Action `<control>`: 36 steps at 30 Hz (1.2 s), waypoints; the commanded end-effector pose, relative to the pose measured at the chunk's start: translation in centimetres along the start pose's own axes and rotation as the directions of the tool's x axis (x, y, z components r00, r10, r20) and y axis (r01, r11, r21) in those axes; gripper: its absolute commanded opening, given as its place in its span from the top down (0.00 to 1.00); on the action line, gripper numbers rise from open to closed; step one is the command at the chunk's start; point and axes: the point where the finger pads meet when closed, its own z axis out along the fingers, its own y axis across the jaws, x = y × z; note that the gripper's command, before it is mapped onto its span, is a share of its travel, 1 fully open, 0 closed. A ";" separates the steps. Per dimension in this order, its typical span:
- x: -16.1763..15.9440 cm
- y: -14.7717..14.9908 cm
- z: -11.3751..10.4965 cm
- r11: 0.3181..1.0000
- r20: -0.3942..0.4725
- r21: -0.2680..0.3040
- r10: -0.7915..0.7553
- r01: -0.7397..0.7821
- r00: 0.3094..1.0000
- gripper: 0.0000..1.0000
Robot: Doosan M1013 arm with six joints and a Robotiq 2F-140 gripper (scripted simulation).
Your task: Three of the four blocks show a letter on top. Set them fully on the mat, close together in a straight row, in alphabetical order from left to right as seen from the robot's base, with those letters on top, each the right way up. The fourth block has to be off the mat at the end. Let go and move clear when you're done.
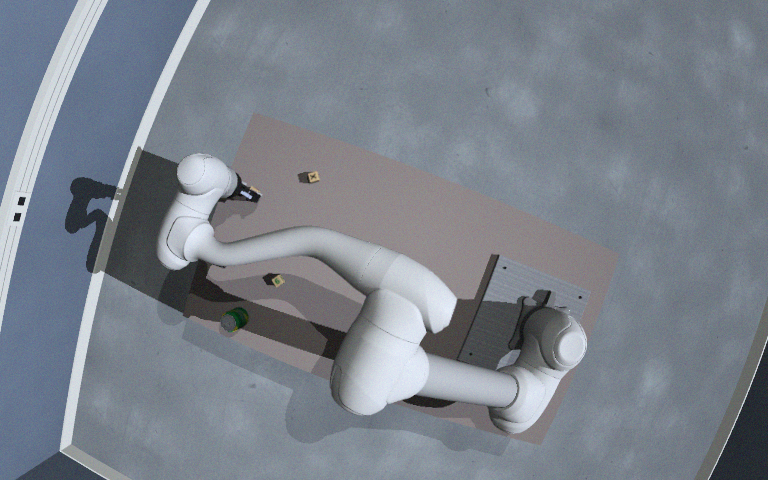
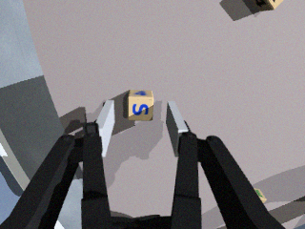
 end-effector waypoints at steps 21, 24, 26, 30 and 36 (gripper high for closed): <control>0.0 0.0 3.2 1.000 0.001 0.002 0.000 0.000 1.000 0.54; 0.0 0.0 3.3 1.000 0.001 0.002 0.000 0.000 1.000 0.54; 0.0 0.0 3.3 1.000 0.001 0.002 0.000 0.000 1.000 0.54; 0.0 0.0 3.3 1.000 0.001 0.002 0.000 0.000 1.000 0.54; 0.0 0.0 3.3 1.000 0.001 0.002 0.000 0.000 1.000 0.54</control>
